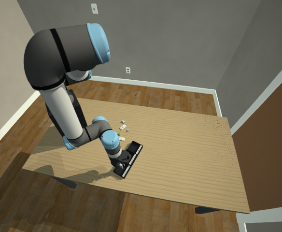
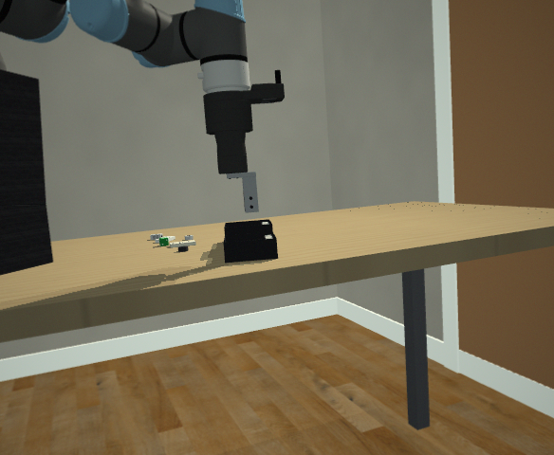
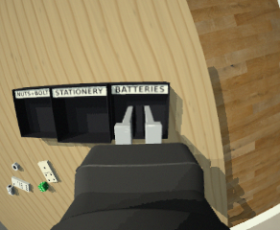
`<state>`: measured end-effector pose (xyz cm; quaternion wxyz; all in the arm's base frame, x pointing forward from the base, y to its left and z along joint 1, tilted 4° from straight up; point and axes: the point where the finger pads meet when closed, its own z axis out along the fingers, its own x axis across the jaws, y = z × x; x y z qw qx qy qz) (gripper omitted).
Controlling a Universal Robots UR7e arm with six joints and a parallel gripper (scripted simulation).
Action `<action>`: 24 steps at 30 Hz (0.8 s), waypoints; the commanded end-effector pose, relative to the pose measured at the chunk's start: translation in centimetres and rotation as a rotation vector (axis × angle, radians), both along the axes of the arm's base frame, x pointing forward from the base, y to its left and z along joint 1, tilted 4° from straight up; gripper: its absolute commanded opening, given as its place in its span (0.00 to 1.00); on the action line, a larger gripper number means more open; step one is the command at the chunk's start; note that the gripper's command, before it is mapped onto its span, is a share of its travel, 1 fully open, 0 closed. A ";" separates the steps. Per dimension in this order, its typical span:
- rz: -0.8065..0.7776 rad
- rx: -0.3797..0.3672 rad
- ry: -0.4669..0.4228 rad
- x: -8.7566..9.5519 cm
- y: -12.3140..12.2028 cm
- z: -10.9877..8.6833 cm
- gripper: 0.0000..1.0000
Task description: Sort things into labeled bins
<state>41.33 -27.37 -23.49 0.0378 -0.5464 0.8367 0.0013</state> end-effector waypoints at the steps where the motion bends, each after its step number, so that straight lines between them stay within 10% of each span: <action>1: 0.014 0.000 -0.003 0.2 0.0 -1.6 0.31; 24: 0.013 0.000 -0.003 0.5 0.2 -5.6 0.31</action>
